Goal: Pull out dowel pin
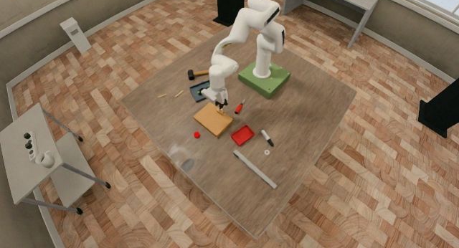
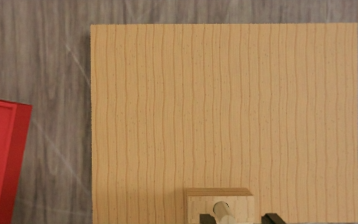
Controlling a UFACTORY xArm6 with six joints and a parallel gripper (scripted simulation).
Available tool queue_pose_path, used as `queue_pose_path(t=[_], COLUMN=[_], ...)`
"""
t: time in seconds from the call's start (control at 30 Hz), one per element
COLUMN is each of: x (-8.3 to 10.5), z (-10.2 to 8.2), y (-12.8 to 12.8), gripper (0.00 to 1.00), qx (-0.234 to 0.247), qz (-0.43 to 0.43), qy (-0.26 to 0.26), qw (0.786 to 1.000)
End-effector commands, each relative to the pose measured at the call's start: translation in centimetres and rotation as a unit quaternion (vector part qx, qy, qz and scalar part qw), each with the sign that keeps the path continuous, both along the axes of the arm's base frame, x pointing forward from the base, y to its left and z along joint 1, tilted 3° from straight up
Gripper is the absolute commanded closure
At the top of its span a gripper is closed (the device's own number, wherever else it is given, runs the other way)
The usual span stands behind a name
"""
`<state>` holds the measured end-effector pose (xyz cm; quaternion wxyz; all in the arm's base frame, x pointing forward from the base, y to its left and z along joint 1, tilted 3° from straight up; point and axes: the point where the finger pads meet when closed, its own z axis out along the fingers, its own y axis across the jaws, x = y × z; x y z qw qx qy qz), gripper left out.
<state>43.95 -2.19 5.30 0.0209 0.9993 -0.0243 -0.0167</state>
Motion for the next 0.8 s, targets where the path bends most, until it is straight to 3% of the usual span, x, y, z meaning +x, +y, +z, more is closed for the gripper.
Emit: queue_pose_path(t=[0.0,0.1,0.23,0.53,0.6,0.77], x=[0.2,0.0,-1.5,-9.7,-9.7,-12.6], z=[0.2,0.2,-0.1,-1.1,-1.1,-1.4], y=[-0.1,-0.8,-4.4,-16.2,-16.2,-18.7], gripper=[0.72,0.72,0.72,0.72,0.72,0.72], qx=[0.0,0.0,-0.001,-0.006,-0.006,-0.008], qz=[-0.001,-0.006,-0.037,-0.158,-0.158,-0.191], qy=[-0.003,-0.004,-0.005,-0.01,-0.01,-0.011], qw=[1.0,1.0,0.999,0.987,0.987,0.981])
